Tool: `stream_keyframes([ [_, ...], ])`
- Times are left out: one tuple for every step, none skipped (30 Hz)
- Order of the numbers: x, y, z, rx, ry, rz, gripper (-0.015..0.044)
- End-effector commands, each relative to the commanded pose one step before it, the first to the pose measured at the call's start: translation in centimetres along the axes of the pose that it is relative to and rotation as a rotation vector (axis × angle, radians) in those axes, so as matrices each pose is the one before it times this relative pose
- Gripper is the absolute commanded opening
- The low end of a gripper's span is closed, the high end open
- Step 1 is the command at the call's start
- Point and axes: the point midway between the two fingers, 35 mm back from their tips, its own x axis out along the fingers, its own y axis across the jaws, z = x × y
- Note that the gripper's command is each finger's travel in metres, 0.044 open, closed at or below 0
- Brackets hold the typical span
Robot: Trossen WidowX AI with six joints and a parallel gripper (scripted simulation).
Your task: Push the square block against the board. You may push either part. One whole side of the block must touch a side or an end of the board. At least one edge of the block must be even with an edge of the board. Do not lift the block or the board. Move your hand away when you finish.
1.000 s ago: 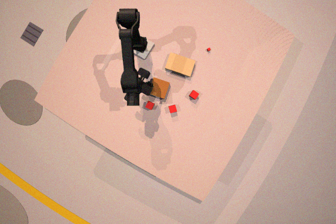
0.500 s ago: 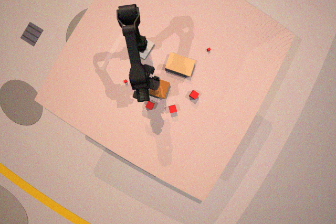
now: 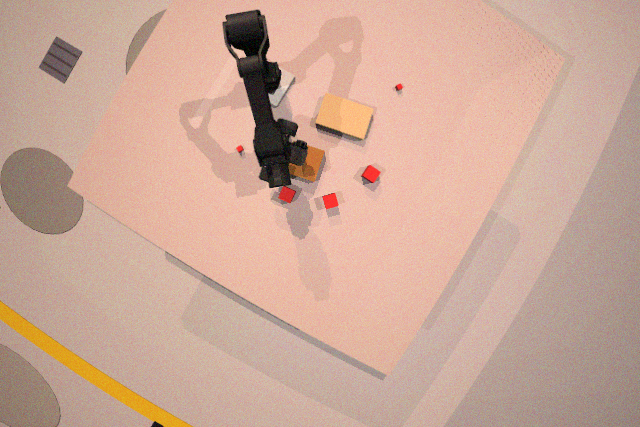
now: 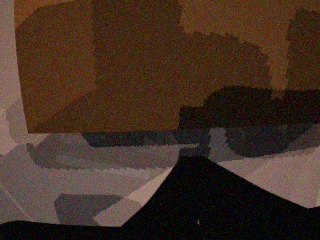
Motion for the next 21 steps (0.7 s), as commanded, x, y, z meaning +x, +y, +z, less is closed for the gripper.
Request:
stream_keyframes([
  [0.025,-0.121,0.584,0.0022,-0.00236,-0.00150,0.0000],
  [-0.005,-0.015,0.129,0.0000,-0.00009,-0.00001,0.0000],
  [-0.005,-0.015,0.129,0.0000,-0.00009,-0.00001,0.0000],
  [-0.004,-0.014,0.129,0.0000,-0.00009,0.00000,0.0000],
  [-0.004,-0.013,0.130,0.0000,-0.00009,0.00000,0.0000],
  [-0.004,-0.012,0.130,0.0000,-0.00009,0.00000,0.0000],
  [-0.004,-0.012,0.131,0.0000,-0.00009,0.00000,0.0000],
  [-0.004,-0.011,0.131,0.0000,-0.00010,0.00000,0.0000],
  [-0.003,-0.010,0.131,0.0000,-0.00010,0.00000,0.0000],
  [-0.003,-0.009,0.132,0.0000,-0.00010,0.00000,0.0000],
  [-0.003,-0.009,0.132,0.0000,-0.00010,0.00000,0.0000],
  [-0.003,-0.008,0.132,0.0000,-0.00010,0.00000,0.0000],
  [-0.003,-0.007,0.132,0.0000,-0.00010,0.00000,0.0000],
  [-0.002,-0.006,0.133,0.0000,-0.00010,0.00000,0.0000],
  [-0.002,-0.006,0.133,0.0000,-0.00010,0.00000,0.0000],
  [-0.002,-0.005,0.133,0.0000,-0.00010,0.00000,0.0000],
  [-0.002,-0.004,0.134,0.0000,-0.00010,0.00000,0.0000],
  [-0.002,-0.003,0.134,0.0000,-0.00010,0.00000,0.0000],
  [-0.001,-0.003,0.134,0.0000,-0.00010,0.00000,0.0000],
  [-0.001,-0.002,0.135,0.0000,-0.00011,0.00000,0.0000],
  [-0.001,-0.001,0.135,0.0000,-0.00011,0.00000,0.0000],
])
